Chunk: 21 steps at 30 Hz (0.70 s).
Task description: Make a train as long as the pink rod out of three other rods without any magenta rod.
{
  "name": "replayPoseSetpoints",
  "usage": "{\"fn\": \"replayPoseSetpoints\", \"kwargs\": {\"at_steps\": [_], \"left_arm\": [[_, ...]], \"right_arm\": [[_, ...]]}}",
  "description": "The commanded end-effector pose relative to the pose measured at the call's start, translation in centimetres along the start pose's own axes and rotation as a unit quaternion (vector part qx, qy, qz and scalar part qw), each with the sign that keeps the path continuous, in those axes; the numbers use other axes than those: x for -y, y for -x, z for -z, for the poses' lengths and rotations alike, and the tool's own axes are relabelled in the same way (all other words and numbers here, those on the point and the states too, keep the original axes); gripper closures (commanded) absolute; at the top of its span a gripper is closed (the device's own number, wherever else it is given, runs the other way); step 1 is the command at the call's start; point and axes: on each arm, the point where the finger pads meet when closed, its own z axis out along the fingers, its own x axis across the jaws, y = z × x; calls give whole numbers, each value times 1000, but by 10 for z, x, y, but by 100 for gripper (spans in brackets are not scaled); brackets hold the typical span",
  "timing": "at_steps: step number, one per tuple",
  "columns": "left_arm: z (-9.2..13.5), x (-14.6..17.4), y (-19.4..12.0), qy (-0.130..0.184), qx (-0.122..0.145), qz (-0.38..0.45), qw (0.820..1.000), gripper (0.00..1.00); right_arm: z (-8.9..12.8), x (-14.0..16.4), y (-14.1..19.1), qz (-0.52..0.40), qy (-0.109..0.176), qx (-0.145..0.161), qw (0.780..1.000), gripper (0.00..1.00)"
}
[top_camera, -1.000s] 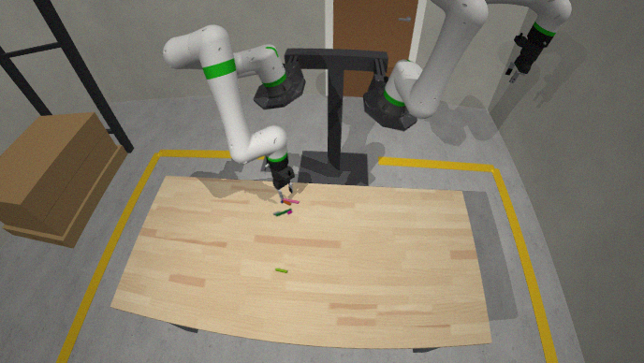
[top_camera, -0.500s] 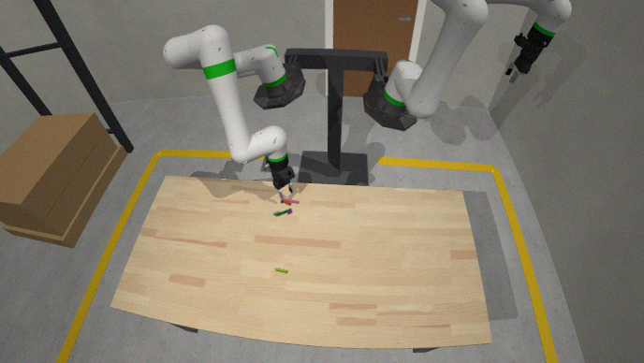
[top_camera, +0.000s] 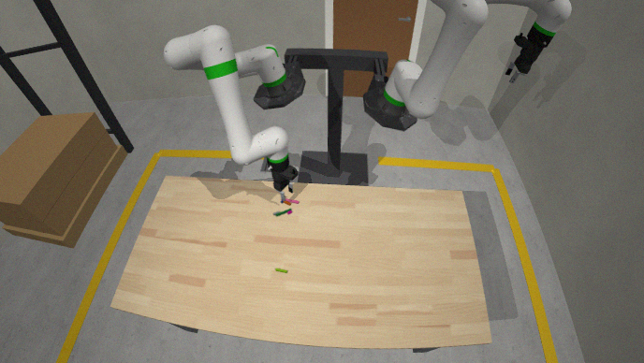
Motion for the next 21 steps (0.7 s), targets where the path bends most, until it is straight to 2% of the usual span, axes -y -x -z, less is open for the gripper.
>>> {"fn": "replayPoseSetpoints", "kwargs": {"at_steps": [1,5,7,8,21], "left_arm": [[1,0,0,1,0,0,1000,0],[1,0,0,1,0,0,1000,0],[1,0,0,1,0,0,1000,0],[1,0,0,1,0,0,1000,0],[1,0,0,1,0,0,1000,0]], "right_arm": [[0,4,-1,83,-3,7,997,0],[0,6,-1,142,-3,7,990,0],[0,6,-1,142,-3,7,990,0],[0,7,-2,182,-3,7,983,0],[0,11,-4,356,-4,6,934,0]]}}
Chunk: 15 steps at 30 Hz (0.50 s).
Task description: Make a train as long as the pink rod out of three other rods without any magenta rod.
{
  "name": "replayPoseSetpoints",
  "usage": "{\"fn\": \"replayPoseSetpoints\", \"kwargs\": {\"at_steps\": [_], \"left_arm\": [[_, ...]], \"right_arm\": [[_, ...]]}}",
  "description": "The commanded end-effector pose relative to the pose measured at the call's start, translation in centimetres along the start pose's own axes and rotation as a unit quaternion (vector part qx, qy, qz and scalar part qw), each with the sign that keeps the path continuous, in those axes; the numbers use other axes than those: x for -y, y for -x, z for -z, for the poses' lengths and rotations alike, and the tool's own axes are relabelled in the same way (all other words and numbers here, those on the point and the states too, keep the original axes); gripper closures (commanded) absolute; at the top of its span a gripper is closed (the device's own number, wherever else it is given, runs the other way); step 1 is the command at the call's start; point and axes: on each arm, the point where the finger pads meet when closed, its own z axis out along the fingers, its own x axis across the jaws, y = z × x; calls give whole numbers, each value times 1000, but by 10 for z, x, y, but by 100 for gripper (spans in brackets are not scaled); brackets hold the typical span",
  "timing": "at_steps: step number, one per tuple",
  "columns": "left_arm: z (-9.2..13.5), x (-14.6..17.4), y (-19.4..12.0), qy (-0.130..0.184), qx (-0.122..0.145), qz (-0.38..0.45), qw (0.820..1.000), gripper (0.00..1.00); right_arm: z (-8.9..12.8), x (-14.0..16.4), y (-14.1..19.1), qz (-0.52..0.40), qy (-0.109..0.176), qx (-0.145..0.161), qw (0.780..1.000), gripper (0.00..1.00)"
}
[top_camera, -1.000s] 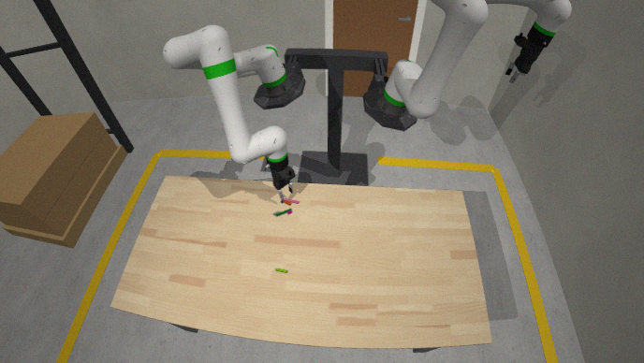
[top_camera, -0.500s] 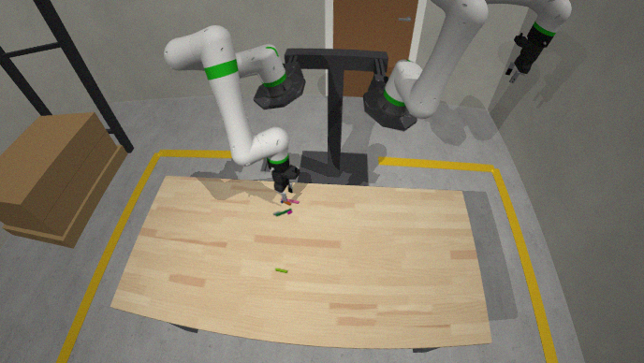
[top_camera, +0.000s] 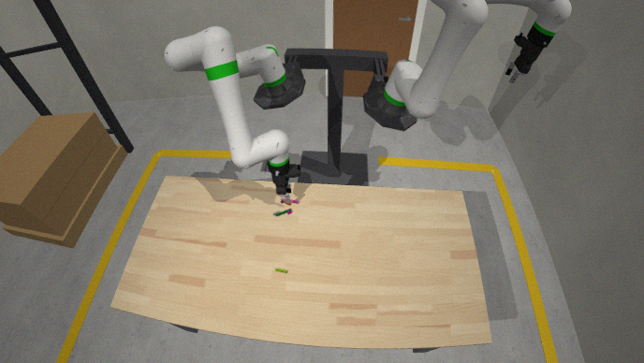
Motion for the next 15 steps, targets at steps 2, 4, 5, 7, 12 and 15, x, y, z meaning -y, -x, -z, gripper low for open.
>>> {"fn": "replayPoseSetpoints", "kwargs": {"at_steps": [2,4,5,7,12,15], "left_arm": [[1,0,0,1,0,0,1000,0],[1,0,0,1,0,0,1000,0],[1,0,0,1,0,0,1000,0],[1,0,0,1,0,0,1000,0],[1,0,0,1,0,0,1000,0],[1,0,0,1,0,0,1000,0]], "right_arm": [[0,1,-2,82,-11,9,997,0],[0,1,-3,123,-12,9,992,0],[0,1,-4,135,-12,8,991,0],[0,1,-4,161,-12,8,987,0],[0,0,-6,229,-13,7,973,0],[0,0,-7,270,-13,7,963,0]]}}
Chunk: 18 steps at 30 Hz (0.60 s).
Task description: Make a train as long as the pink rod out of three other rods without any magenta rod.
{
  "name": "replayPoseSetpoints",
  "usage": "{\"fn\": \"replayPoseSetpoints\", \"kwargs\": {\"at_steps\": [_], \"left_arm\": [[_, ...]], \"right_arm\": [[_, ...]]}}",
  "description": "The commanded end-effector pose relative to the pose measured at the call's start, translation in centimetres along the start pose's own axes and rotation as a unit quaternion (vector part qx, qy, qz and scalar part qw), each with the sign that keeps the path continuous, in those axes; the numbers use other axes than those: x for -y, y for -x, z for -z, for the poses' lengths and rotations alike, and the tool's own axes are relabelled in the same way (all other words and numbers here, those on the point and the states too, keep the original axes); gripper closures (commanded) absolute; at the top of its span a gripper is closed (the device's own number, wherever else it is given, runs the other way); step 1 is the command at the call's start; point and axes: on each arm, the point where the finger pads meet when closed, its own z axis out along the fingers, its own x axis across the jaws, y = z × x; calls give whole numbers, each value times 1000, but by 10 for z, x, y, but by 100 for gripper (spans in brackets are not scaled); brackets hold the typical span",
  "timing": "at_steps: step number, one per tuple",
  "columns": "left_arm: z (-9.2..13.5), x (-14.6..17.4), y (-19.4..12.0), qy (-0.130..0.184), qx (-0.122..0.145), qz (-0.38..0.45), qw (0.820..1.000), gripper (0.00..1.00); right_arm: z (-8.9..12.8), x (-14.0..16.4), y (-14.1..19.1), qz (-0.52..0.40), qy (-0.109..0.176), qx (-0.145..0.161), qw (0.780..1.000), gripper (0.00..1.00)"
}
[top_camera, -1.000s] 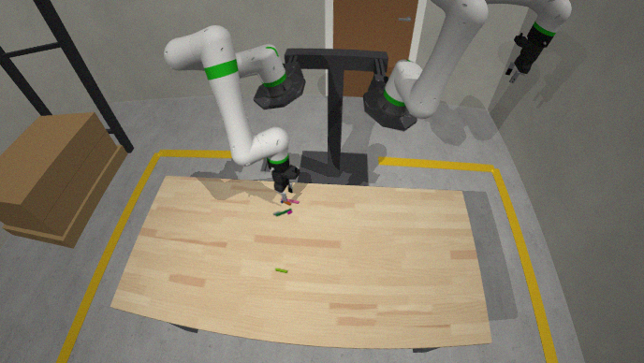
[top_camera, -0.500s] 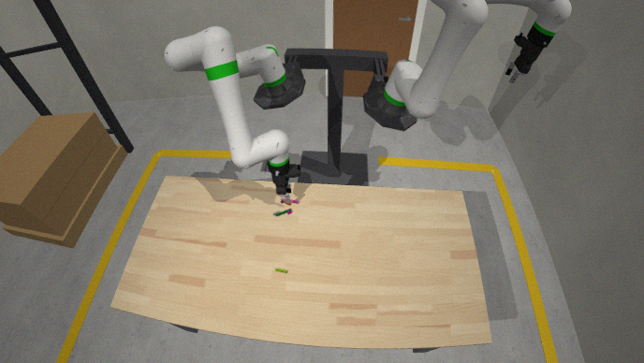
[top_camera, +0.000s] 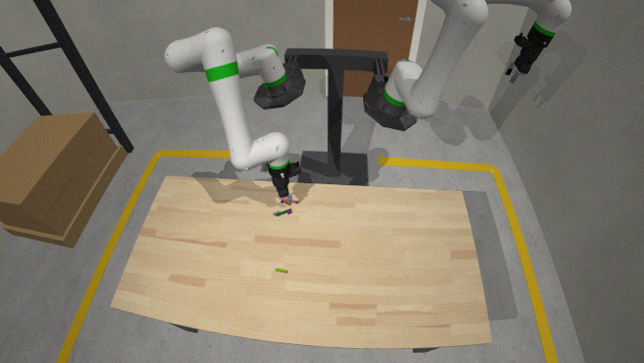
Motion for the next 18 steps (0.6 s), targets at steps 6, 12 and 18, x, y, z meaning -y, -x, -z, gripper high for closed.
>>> {"fn": "replayPoseSetpoints", "kwargs": {"at_steps": [6,12,18], "left_arm": [[1,0,0,1,0,0,1000,0],[1,0,0,1,0,0,1000,0],[1,0,0,1,0,0,1000,0]], "right_arm": [[1,-4,-4,151,-15,2,988,0],[1,-6,-6,230,-15,1,973,0],[1,-10,-8,311,-15,-1,950,0]]}}
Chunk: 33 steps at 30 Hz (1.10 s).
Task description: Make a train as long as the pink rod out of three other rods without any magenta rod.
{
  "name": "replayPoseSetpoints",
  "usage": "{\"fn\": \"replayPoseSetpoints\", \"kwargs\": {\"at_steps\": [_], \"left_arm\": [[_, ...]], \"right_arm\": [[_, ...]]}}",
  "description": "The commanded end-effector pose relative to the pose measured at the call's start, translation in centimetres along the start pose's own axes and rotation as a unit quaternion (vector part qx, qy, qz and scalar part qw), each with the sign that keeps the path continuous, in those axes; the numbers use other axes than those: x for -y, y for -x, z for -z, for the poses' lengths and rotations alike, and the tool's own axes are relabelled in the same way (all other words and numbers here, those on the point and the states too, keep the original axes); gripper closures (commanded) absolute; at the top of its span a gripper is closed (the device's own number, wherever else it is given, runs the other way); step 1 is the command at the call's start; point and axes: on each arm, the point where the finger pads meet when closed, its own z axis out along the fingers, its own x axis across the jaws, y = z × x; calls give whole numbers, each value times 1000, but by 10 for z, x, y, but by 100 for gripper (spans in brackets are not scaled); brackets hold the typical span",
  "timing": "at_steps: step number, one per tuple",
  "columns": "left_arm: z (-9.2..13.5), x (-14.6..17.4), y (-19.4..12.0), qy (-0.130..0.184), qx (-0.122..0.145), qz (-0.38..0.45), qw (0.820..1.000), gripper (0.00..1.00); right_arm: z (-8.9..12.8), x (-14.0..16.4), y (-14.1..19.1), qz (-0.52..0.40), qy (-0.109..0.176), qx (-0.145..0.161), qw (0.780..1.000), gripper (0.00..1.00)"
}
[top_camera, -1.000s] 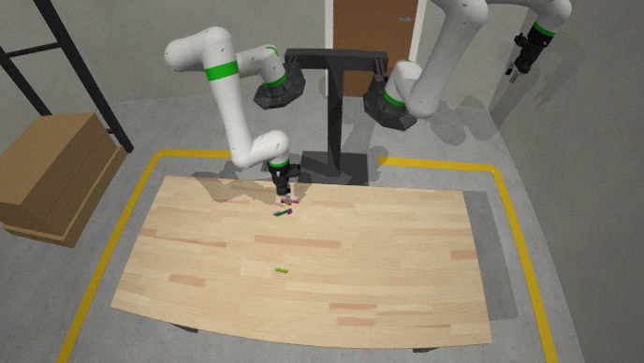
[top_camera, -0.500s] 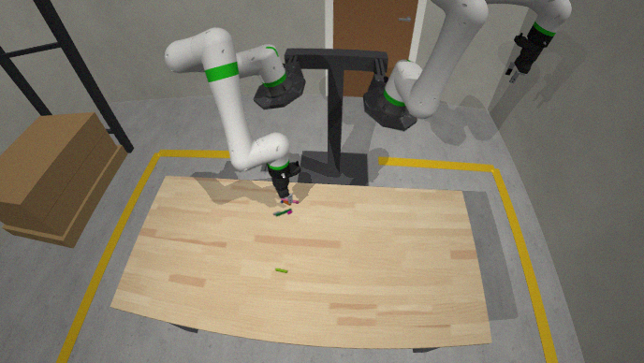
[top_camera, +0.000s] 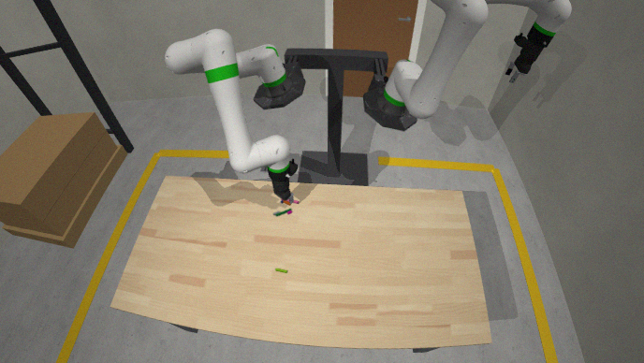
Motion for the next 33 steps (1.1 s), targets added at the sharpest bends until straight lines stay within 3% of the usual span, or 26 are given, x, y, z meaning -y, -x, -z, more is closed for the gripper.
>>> {"fn": "replayPoseSetpoints", "kwargs": {"at_steps": [1,17,33], "left_arm": [[1,0,0,1,0,0,1000,0],[1,0,0,1,0,0,1000,0],[1,0,0,1,0,0,1000,0]], "right_arm": [[1,-4,-1,82,-13,-5,997,0],[1,-18,-3,289,-13,-8,957,0],[1,-19,-3,301,-13,-9,954,0]]}}
